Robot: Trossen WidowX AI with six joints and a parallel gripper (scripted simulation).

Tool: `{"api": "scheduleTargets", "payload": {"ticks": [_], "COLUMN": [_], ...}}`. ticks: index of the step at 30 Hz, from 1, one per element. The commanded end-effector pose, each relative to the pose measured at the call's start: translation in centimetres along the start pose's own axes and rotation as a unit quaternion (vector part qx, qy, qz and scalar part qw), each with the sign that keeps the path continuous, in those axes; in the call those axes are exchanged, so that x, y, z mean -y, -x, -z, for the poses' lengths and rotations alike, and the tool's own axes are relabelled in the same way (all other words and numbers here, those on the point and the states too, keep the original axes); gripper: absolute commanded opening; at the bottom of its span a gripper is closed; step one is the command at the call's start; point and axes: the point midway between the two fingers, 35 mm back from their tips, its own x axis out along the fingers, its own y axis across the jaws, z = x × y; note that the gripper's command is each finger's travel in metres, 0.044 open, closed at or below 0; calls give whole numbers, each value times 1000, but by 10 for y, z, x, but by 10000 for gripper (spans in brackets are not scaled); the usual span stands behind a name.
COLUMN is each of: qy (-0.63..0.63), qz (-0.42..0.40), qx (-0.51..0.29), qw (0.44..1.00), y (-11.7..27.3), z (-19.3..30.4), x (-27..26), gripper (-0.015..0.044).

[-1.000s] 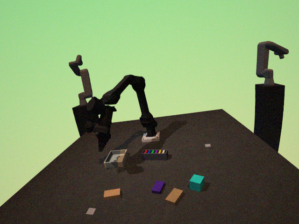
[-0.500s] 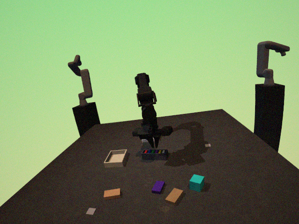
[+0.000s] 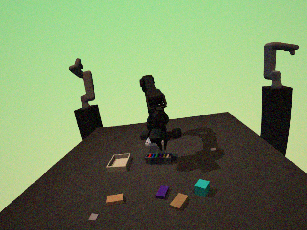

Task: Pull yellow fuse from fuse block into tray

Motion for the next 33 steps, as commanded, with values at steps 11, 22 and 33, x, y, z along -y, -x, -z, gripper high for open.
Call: {"api": "scheduleTargets", "payload": {"ticks": [11, 22, 33], "qy": [2, 2, 2], "qz": [3, 3, 3], "qx": [-2, -2, -2], "qw": [1000, 1000, 1000], "y": [-14, -25, -28], "z": [2, 3, 4], "x": [1, 2, 2], "gripper": [69, 69, 69]}}
